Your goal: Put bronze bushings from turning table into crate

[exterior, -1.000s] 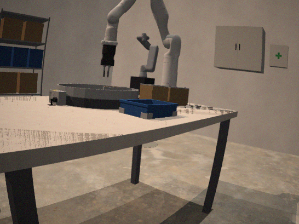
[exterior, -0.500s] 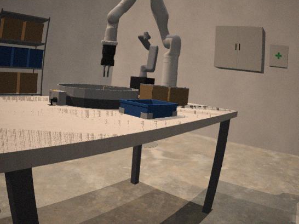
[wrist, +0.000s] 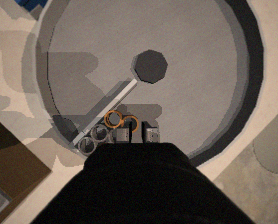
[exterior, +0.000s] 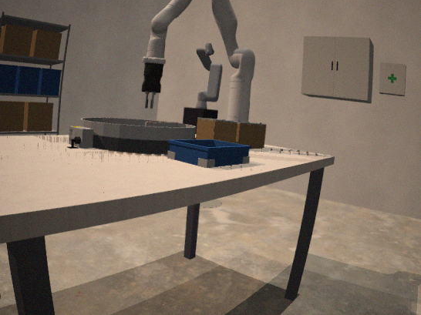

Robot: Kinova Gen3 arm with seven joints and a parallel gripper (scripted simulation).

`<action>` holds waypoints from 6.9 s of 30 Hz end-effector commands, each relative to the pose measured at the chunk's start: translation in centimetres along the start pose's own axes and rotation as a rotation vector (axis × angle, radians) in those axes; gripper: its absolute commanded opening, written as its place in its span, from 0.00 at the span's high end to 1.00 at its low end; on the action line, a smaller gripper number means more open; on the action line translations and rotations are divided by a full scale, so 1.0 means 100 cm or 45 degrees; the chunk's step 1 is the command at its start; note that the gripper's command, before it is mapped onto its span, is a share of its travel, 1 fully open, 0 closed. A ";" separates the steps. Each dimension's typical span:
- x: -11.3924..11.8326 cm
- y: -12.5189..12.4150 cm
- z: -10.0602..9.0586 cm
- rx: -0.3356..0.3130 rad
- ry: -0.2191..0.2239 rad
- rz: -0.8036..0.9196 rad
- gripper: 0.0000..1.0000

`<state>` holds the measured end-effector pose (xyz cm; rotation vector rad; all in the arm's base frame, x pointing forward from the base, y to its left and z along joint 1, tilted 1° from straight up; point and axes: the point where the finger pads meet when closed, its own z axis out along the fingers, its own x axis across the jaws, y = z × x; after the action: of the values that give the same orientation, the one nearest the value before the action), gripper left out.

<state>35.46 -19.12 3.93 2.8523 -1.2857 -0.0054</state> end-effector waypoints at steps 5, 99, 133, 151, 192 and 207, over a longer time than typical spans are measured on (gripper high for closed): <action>0.001 0.000 -0.001 0.001 0.002 0.000 0.60; 0.000 -0.001 0.057 0.001 0.001 -0.003 0.60; 0.000 -0.001 0.071 0.000 0.001 -0.003 0.60; 0.000 -0.001 0.071 0.000 0.001 -0.003 1.00; 0.000 -0.001 0.071 0.001 0.001 -0.003 1.00; 0.000 -0.001 0.071 0.001 0.001 -0.003 1.00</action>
<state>35.42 -19.12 -3.20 2.8537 -1.2823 -0.0062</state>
